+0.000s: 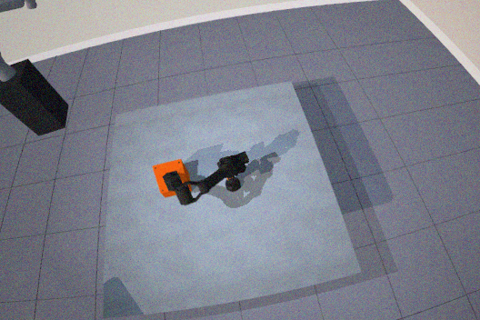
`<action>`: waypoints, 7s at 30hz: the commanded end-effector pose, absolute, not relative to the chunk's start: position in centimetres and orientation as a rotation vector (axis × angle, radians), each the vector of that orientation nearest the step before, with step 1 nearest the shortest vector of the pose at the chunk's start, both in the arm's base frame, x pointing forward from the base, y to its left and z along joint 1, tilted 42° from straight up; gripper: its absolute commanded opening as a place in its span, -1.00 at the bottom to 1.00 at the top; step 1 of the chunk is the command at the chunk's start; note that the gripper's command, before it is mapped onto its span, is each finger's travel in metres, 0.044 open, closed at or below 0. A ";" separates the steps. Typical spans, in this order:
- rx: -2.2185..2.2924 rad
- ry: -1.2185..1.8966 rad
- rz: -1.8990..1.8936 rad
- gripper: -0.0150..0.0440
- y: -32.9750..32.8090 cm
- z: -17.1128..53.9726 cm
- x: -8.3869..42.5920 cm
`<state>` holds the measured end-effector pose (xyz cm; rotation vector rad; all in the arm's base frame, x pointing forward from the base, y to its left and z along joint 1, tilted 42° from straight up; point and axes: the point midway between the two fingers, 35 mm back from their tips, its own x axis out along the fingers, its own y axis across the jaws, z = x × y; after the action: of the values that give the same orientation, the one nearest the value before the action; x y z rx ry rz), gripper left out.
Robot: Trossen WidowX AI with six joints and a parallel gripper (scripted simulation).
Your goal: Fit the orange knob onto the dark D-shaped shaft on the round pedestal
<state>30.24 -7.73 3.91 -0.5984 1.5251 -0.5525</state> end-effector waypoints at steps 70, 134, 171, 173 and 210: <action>-0.826 1.612 -0.330 -0.49 -7.7 4.2 30.4; -0.867 1.627 -0.288 -0.49 -7.6 4.1 30.1; -0.985 1.666 -0.162 -0.49 -8.0 3.8 30.3; -0.985 1.666 -0.162 -0.49 -8.1 3.8 30.3; -1.141 1.707 0.013 -0.49 -7.9 4.0 30.3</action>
<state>30.39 -7.82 3.73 -1.1346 1.7111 0.0105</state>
